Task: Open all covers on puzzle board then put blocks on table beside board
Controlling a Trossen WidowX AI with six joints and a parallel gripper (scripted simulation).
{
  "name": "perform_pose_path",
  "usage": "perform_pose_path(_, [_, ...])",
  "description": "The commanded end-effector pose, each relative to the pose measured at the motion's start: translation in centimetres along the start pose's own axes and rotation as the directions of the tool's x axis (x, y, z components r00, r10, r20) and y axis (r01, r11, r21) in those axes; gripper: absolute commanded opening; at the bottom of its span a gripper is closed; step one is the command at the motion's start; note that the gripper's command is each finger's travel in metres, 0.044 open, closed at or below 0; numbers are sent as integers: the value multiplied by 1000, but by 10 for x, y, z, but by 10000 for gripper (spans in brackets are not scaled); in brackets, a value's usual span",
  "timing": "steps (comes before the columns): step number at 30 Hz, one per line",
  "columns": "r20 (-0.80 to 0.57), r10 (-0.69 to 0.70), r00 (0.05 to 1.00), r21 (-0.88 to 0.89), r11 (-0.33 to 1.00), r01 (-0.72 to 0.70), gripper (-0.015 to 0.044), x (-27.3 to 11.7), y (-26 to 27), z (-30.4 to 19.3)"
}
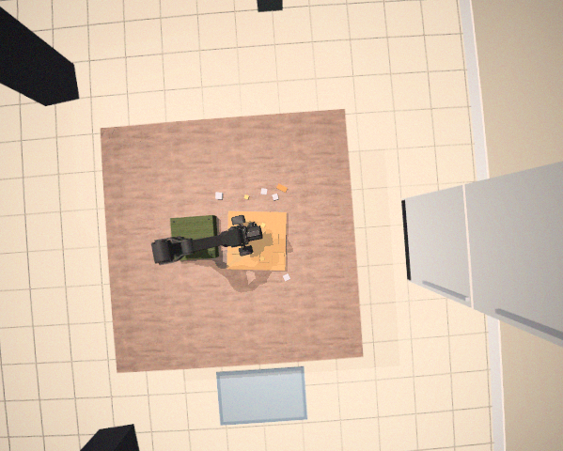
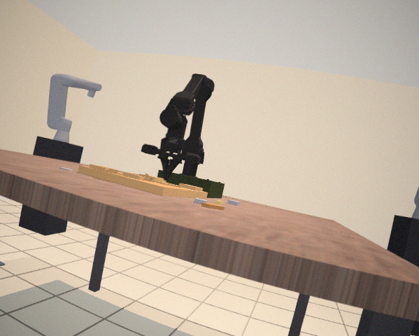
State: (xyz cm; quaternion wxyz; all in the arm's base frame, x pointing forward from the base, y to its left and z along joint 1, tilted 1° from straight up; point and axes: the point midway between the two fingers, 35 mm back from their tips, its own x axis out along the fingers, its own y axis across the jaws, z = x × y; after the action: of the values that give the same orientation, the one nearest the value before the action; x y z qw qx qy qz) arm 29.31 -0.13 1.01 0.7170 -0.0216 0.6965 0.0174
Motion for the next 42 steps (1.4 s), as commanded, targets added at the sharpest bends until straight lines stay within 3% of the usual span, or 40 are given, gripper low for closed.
perform_pose_path(1, [-8,-3,1000,1,1000,3,0,5,-1,-2])
perform_pose_path(42, [-7,-6,1000,4,1000,7,0,12,-2,-3])
